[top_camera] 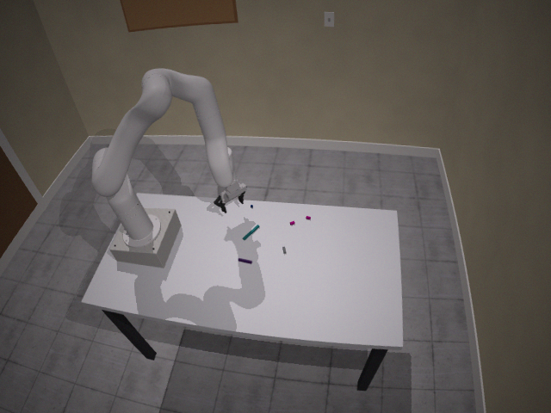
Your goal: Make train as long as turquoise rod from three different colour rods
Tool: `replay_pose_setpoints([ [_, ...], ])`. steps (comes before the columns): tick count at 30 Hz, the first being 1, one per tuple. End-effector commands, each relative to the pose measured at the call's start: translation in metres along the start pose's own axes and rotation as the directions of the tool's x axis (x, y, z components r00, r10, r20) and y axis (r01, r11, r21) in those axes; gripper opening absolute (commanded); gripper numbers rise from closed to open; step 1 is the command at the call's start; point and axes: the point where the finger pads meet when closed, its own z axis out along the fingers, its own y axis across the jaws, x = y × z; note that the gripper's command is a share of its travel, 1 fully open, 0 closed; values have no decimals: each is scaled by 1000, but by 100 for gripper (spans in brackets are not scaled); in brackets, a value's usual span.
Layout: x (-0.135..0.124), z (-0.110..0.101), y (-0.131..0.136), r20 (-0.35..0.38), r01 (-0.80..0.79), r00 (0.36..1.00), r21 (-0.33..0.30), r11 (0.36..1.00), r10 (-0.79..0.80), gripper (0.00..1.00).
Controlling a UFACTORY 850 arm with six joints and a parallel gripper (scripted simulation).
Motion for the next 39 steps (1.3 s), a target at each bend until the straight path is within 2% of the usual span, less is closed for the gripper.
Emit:
replay_pose_setpoints([
  [1,0,-1,-1,0,0,1000,2,1000,0,100],
  [31,0,0,-1,0,0,1000,2,1000,0,100],
  [33,5,0,-13,4,0,1000,3,1000,0,100],
  [35,19,1,-42,12,1,1000,6,1000,-1,100],
  [39,33,2,-70,16,2,1000,8,1000,-2,100],
])
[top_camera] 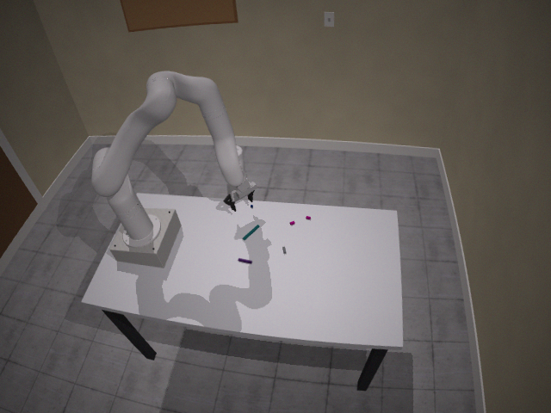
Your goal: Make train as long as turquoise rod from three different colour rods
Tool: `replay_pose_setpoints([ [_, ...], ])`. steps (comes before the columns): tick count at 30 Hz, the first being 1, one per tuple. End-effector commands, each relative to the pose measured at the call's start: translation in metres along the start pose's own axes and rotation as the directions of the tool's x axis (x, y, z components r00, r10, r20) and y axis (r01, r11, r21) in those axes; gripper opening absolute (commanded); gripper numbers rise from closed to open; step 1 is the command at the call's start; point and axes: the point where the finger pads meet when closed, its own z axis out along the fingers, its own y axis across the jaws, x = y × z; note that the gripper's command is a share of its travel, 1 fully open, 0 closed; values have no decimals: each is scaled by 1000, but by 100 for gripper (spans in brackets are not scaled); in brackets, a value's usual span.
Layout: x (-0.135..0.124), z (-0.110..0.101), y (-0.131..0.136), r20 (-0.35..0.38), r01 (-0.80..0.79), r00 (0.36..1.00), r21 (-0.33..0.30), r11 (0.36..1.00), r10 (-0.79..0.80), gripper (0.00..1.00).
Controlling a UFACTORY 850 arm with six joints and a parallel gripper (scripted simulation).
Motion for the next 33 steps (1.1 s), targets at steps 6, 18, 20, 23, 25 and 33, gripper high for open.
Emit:
replay_pose_setpoints([
  [6,40,2,-69,5,2,1000,-4,1000,-2,100],
  [18,94,-2,-130,-14,-1,1000,-12,1000,1,100],
  [20,94,-2,-130,-14,-1,1000,-12,1000,1,100],
  [23,94,-2,-130,-14,-1,1000,-12,1000,1,100],
  [25,94,-2,-130,-14,-1,1000,-12,1000,1,100],
  [33,94,-2,-130,-14,-1,1000,-12,1000,1,100],
])
